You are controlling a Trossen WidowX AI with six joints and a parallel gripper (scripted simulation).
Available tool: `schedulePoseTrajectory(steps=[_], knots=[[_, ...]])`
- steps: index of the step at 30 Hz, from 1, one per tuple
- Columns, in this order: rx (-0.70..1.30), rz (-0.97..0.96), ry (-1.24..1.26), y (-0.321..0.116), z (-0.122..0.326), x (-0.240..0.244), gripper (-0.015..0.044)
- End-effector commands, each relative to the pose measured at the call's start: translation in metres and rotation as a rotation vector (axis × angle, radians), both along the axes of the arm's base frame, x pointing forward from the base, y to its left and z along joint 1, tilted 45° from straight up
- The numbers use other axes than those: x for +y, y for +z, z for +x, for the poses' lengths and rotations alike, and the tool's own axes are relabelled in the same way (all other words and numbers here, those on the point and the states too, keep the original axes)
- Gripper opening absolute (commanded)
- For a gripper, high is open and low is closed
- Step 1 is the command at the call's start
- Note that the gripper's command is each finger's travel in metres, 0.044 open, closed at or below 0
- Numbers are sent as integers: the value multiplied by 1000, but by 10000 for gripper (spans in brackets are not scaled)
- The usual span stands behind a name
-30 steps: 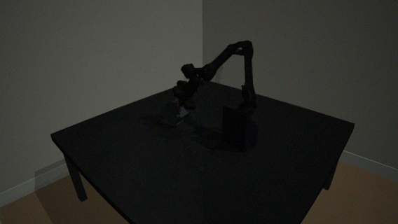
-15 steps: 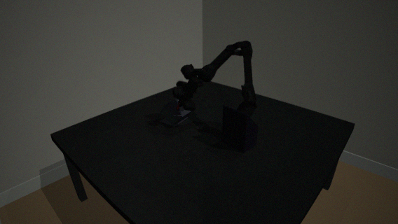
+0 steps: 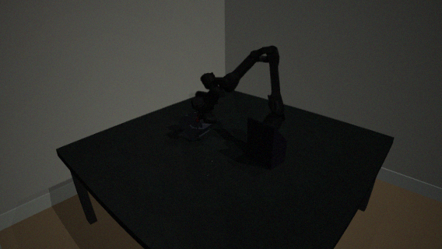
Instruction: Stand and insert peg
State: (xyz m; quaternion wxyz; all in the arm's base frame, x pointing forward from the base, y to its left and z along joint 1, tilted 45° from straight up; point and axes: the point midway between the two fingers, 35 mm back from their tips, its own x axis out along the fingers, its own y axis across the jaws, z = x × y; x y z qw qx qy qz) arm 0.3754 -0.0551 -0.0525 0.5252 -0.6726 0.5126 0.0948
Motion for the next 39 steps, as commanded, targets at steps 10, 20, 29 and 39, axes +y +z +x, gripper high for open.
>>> schedulePoseTrajectory(steps=[10,20,29,39], knots=[[0,0,0,-2,0,-1,0],[0,0,0,-2,0,-1,157],[1,0,0,-1,0,0,394],[5,3,1,9,-5,10,440]])
